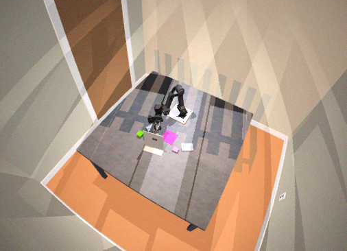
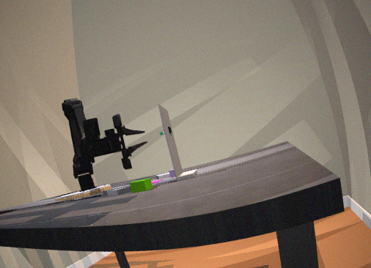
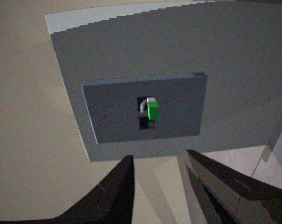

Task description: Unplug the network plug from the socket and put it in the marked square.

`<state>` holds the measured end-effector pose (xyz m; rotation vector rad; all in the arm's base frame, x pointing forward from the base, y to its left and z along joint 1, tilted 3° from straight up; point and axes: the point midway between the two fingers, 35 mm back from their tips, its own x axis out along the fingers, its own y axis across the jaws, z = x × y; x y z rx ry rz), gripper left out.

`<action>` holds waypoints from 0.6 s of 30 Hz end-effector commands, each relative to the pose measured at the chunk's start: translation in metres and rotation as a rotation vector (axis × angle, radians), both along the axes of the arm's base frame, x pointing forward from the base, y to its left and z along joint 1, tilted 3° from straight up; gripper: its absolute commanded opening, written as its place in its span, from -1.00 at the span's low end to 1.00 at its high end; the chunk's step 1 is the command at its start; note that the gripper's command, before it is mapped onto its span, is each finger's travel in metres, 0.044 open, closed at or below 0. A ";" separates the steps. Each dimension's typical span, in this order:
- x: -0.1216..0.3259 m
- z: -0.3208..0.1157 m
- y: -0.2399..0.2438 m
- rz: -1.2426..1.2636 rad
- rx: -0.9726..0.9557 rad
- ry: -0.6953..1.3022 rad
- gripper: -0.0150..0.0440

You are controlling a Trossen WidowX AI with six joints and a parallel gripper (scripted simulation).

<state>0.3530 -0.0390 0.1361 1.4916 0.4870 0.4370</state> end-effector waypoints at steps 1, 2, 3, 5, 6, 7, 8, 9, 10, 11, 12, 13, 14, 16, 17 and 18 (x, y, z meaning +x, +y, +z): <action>0.006 0.000 0.001 -0.005 0.005 0.003 0.04; 0.007 0.000 0.002 -0.004 0.005 0.003 0.04; 0.009 0.000 0.002 -0.004 0.005 0.003 0.04; 0.012 0.000 0.003 -0.003 0.005 0.003 0.04; 0.013 0.000 0.004 -0.002 0.004 0.003 0.04; 0.015 0.000 0.004 -0.002 0.004 0.003 0.04; 0.016 0.000 0.005 -0.002 0.004 0.003 0.04; 0.018 0.000 0.005 -0.002 0.004 0.002 0.04; 0.020 0.000 0.005 -0.002 0.004 0.002 0.04; 0.021 0.000 0.006 -0.002 0.004 0.002 0.04; 0.023 0.000 0.006 -0.003 0.004 0.002 0.04; 0.024 0.000 0.007 -0.003 0.005 0.002 0.04; 0.026 0.000 0.007 -0.003 0.005 0.002 0.04; 0.029 0.000 0.008 -0.003 0.005 0.002 0.04; 0.030 0.000 0.008 -0.003 0.005 0.001 0.04; 0.032 0.000 0.009 -0.003 0.005 0.001 0.04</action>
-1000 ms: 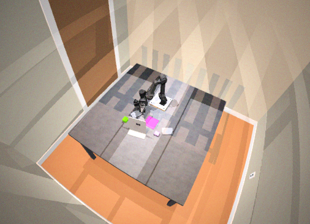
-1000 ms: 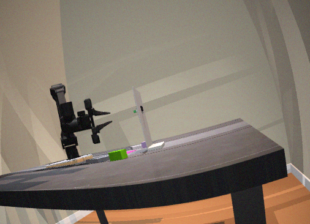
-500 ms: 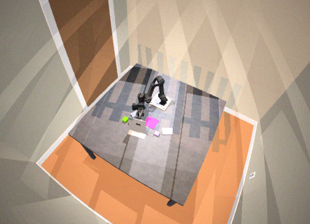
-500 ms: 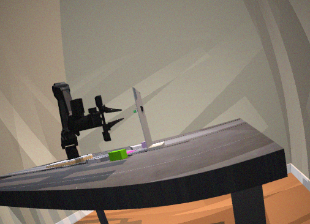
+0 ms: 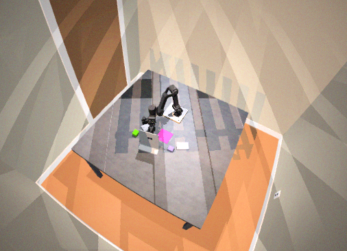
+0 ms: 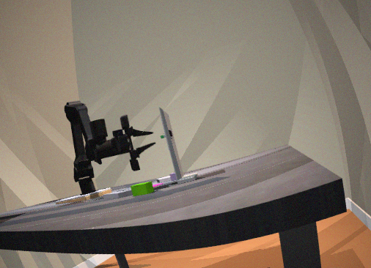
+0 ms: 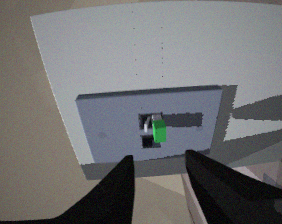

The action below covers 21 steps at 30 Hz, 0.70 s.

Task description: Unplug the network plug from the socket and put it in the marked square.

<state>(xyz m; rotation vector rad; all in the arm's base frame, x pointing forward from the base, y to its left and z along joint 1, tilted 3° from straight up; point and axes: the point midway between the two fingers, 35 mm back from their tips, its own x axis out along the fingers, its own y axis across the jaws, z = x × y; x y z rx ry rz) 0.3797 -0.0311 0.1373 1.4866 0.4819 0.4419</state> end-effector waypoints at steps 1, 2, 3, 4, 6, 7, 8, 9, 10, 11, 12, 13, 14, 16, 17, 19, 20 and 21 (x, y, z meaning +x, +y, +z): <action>0.007 -0.001 0.002 -0.004 0.008 0.009 0.04; 0.008 -0.001 0.002 -0.004 0.008 0.009 0.04; 0.010 -0.002 0.003 -0.004 0.008 0.008 0.04; 0.011 -0.002 0.003 -0.004 0.008 0.008 0.04; 0.014 -0.002 0.004 -0.005 0.009 0.008 0.04; 0.016 -0.002 0.005 -0.005 0.009 0.008 0.04; 0.017 -0.002 0.005 -0.005 0.009 0.008 0.04; 0.019 -0.002 0.006 -0.005 0.009 0.007 0.04; 0.021 -0.002 0.006 -0.005 0.009 0.007 0.04; 0.022 -0.002 0.007 -0.005 0.009 0.007 0.04; 0.024 -0.002 0.008 -0.006 0.009 0.007 0.04; 0.025 -0.002 0.008 -0.006 0.010 0.007 0.04; 0.027 -0.002 0.009 -0.006 0.010 0.007 0.04; 0.030 -0.002 0.010 -0.006 0.010 0.006 0.04; 0.031 -0.002 0.011 -0.006 0.010 0.006 0.04; 0.033 -0.002 0.012 -0.007 0.011 0.006 0.04; 0.033 -0.002 0.012 -0.007 0.011 0.006 0.04; 0.033 -0.002 0.012 -0.007 0.011 0.006 -0.05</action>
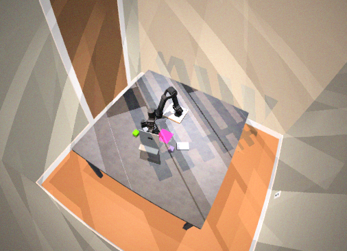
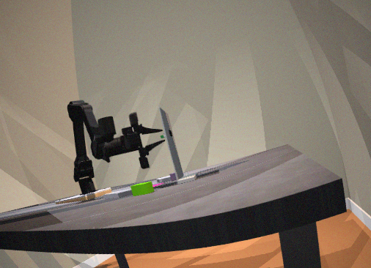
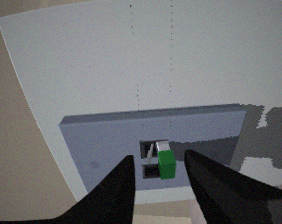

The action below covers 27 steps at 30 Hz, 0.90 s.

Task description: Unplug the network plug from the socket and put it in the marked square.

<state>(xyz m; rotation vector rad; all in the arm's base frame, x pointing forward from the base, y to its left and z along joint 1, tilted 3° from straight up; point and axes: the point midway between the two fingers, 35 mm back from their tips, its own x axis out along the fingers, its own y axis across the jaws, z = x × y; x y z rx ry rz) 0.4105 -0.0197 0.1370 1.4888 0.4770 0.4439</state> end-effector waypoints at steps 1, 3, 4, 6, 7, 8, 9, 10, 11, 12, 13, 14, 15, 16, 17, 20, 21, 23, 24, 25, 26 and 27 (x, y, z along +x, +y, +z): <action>0.003 -0.002 0.000 -0.005 0.008 0.009 -0.14; 0.003 -0.002 0.000 -0.005 0.008 0.009 -0.25; 0.003 -0.002 0.000 -0.005 0.008 0.009 -0.27; 0.003 -0.002 0.000 -0.005 0.008 0.009 -0.32; 0.003 -0.002 0.000 -0.005 0.008 0.009 -0.34; 0.003 -0.002 0.000 -0.005 0.008 0.009 -0.37; 0.003 -0.002 0.000 -0.005 0.008 0.009 -0.39; 0.003 -0.002 0.000 -0.005 0.008 0.009 -0.41; 0.003 -0.002 0.000 -0.005 0.008 0.009 -0.43; 0.003 -0.002 0.000 -0.005 0.008 0.009 -0.46; 0.003 -0.002 0.000 -0.005 0.008 0.009 -0.48; 0.003 -0.002 0.000 -0.005 0.008 0.009 -0.49; 0.003 -0.002 0.000 -0.005 0.008 0.009 -0.49; 0.003 -0.002 0.000 -0.005 0.008 0.009 -0.49; 0.002 -0.002 0.000 -0.005 0.008 0.009 -0.49; 0.001 -0.002 0.000 -0.005 0.008 0.010 -0.49; 0.000 -0.002 0.000 -0.005 0.008 0.010 -0.49; -0.001 -0.002 -0.001 -0.005 0.007 0.010 -0.49; -0.002 -0.002 -0.001 -0.005 0.007 0.010 -0.49; -0.002 -0.002 -0.001 -0.005 0.007 0.010 -0.49; -0.003 -0.002 -0.001 -0.005 0.007 0.010 -0.49; -0.004 -0.002 -0.002 -0.005 0.007 0.010 -0.49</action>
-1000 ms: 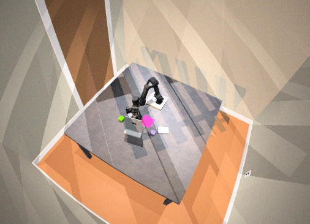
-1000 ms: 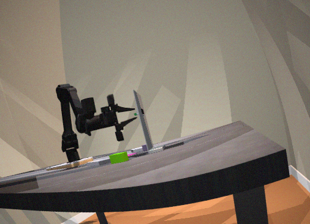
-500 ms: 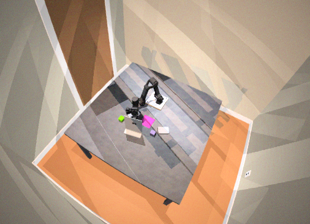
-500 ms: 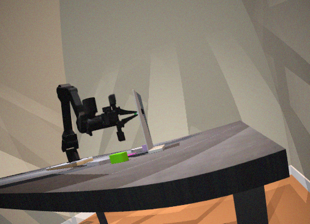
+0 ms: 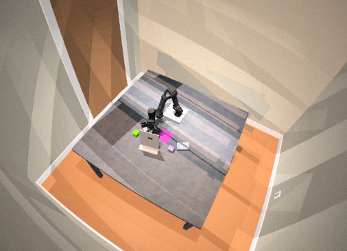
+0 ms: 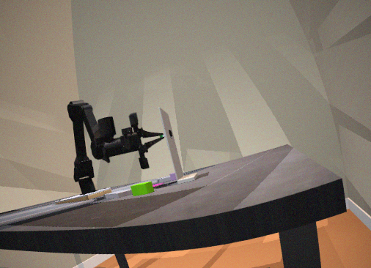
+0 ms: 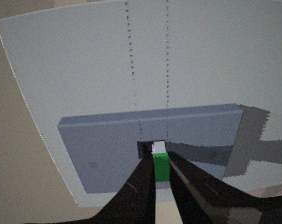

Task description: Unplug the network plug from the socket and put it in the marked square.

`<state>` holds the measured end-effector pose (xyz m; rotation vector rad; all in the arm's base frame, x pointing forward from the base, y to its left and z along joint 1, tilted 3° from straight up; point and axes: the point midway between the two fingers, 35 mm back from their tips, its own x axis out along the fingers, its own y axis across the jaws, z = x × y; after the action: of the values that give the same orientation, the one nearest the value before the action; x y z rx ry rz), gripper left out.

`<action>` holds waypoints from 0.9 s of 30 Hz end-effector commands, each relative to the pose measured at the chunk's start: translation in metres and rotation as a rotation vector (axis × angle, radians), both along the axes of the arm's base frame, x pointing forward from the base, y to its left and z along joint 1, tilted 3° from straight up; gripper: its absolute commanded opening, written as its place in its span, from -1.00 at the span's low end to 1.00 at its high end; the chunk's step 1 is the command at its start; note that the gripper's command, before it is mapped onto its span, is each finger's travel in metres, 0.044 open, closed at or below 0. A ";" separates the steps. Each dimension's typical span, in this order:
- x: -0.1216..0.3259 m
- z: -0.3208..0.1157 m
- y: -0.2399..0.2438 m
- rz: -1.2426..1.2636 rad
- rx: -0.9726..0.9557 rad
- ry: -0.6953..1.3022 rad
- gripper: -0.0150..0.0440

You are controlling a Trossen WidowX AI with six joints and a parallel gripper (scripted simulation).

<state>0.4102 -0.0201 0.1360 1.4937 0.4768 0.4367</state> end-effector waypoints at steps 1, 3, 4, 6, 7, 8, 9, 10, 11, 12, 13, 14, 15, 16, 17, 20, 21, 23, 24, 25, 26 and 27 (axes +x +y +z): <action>-0.004 -0.001 -0.001 0.001 0.005 0.005 -0.49; -0.006 -0.001 -0.002 0.001 0.005 0.005 -0.49; -0.006 -0.001 -0.002 0.001 0.005 0.005 -0.49; -0.008 -0.001 -0.003 0.001 0.005 0.005 -0.49; -0.008 -0.001 -0.003 0.001 0.005 0.005 -0.49; -0.009 -0.001 -0.003 0.001 0.005 0.005 -0.49; -0.010 -0.001 -0.003 0.001 0.005 0.005 -0.49; -0.010 -0.001 -0.004 0.001 0.005 0.005 -0.49; -0.011 -0.001 -0.004 0.001 0.005 0.005 -0.49; -0.012 -0.001 -0.004 0.001 0.005 0.005 -0.49; -0.012 -0.001 -0.004 0.001 0.004 0.005 -0.49; -0.013 -0.001 -0.005 0.001 0.004 0.006 -0.49; -0.014 -0.001 -0.005 0.001 0.004 0.006 -0.49; -0.014 -0.001 -0.005 0.001 0.004 0.006 -0.49; -0.015 -0.001 -0.005 0.001 0.004 0.006 -0.49; -0.017 -0.001 -0.007 0.001 0.004 0.006 -0.49; -0.018 -0.001 -0.007 0.001 0.004 0.006 -0.49; -0.020 -0.001 -0.008 0.001 0.004 0.006 -0.49; -0.020 -0.001 -0.008 0.001 0.004 0.006 -0.49; -0.021 -0.001 -0.009 0.001 0.004 0.006 -0.49; -0.022 -0.001 -0.009 0.001 0.004 0.006 -0.49; -0.023 -0.001 -0.009 0.001 0.004 0.006 -0.49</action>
<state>0.3912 -0.0290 0.1367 1.4993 0.4772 0.4335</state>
